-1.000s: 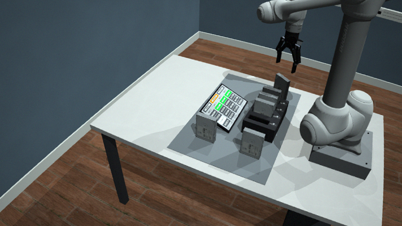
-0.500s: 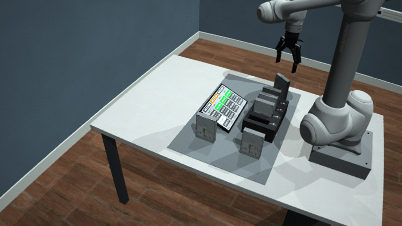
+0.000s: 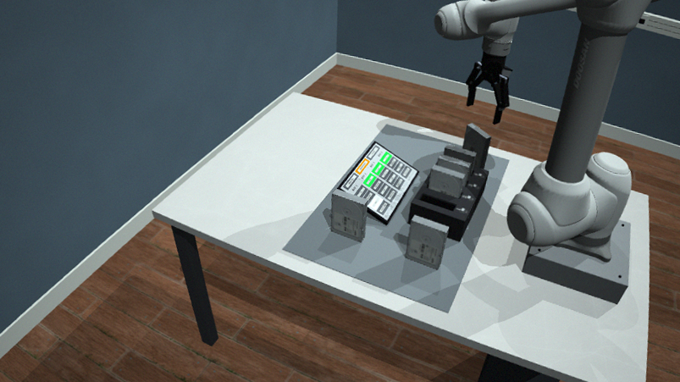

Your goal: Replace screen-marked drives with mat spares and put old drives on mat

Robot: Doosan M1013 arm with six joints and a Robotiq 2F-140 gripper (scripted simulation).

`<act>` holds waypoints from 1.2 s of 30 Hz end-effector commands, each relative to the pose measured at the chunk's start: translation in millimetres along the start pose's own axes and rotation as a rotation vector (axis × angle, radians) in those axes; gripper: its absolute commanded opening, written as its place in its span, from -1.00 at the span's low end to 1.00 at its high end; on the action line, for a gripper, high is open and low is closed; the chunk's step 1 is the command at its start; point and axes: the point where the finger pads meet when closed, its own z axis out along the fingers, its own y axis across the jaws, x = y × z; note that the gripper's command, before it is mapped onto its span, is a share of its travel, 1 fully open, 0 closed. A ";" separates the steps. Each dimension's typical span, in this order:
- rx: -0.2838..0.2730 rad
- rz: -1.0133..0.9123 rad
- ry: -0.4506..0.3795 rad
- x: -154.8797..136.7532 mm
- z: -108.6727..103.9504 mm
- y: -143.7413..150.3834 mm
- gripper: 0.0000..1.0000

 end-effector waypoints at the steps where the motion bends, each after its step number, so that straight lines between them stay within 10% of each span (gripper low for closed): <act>1: 0.001 0.000 0.000 -0.1 0.9 -0.4 0.78; 36: 0.001 0.000 0.000 -0.1 36.9 -0.6 0.78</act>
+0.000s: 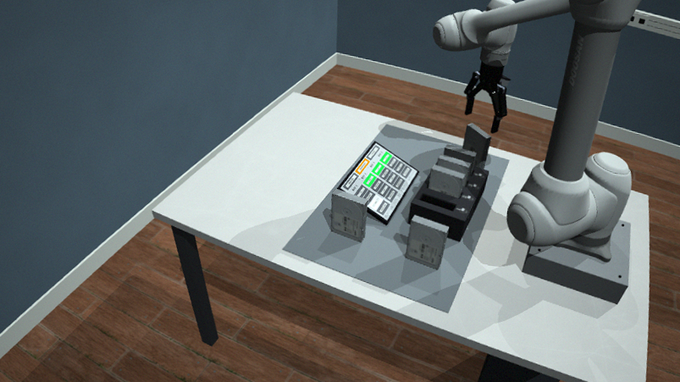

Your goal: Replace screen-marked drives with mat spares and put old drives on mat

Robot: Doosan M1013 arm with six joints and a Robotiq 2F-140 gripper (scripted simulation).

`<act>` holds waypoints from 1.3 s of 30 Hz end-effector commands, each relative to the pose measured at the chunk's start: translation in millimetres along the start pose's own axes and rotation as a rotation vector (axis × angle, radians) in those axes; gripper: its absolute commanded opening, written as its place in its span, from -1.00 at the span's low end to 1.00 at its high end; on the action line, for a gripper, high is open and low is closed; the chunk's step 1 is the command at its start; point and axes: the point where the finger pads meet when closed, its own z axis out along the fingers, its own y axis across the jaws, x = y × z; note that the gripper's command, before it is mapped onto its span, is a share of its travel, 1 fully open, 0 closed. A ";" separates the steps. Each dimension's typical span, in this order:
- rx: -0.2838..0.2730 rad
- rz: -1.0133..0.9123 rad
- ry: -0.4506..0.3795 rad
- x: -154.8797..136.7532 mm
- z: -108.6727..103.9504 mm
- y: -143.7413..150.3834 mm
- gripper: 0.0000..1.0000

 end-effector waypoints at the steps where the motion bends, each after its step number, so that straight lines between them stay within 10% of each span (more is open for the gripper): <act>1: 0.001 0.000 0.000 -0.1 2.4 -0.5 0.78; 39: 0.001 0.000 0.000 -0.1 8.1 -0.5 0.78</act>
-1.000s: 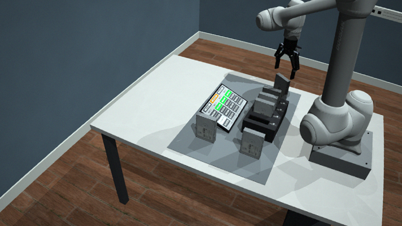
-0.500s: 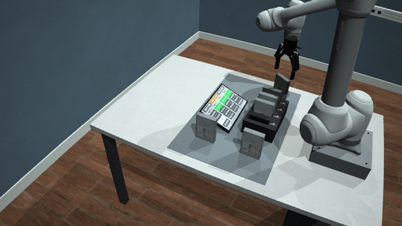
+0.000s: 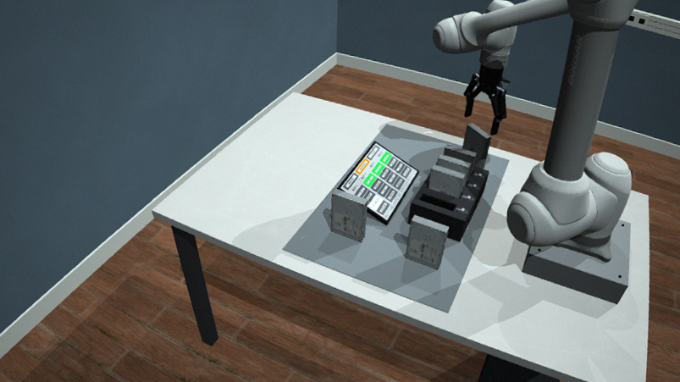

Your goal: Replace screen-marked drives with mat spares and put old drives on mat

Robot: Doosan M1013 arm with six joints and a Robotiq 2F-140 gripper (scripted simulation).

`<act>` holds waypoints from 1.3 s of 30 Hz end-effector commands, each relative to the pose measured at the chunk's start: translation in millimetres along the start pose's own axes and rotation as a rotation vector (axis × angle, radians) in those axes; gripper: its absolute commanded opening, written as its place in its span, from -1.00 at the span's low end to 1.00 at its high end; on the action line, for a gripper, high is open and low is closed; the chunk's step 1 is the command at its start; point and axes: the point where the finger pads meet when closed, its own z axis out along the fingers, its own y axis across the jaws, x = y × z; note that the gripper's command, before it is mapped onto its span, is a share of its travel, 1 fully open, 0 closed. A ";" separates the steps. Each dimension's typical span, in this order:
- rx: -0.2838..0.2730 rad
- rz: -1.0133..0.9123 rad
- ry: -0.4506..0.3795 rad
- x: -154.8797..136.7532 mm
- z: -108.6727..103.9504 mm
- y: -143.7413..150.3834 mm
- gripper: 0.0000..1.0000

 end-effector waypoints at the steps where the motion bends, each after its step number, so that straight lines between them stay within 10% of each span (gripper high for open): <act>1: 0.001 0.000 0.000 -0.1 -0.1 -0.4 0.78; 39: 0.001 0.000 0.000 -0.1 63.3 -0.5 0.78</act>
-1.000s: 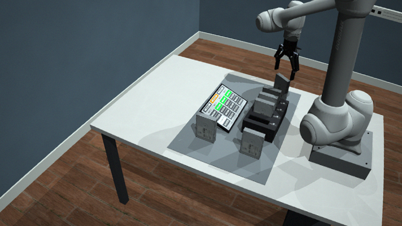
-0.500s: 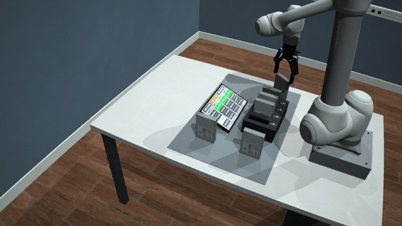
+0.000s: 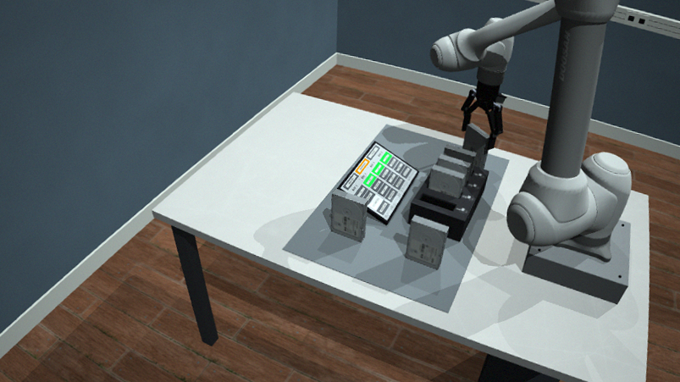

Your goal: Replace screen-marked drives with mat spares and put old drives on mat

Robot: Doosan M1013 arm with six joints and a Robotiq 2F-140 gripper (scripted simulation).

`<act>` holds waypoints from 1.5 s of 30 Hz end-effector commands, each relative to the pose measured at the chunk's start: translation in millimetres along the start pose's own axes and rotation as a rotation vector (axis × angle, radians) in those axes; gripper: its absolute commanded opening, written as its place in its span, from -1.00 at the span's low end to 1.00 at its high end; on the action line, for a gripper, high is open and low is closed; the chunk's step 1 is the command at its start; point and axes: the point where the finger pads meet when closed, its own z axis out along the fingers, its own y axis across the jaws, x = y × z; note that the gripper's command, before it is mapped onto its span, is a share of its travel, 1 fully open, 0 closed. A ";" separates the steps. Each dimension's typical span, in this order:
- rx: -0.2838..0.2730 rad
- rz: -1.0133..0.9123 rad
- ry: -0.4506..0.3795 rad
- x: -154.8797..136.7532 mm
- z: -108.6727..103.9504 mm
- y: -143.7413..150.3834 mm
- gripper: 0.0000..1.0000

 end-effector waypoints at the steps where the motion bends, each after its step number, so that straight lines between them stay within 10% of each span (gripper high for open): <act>1: 0.001 0.000 0.000 0.0 6.0 -0.6 0.78; 34: 0.001 0.000 0.000 0.0 21.6 -0.6 0.78; 35: 0.001 0.000 0.000 0.0 21.6 -0.6 0.46; 45: 0.001 0.000 0.000 0.0 21.2 -0.6 0.45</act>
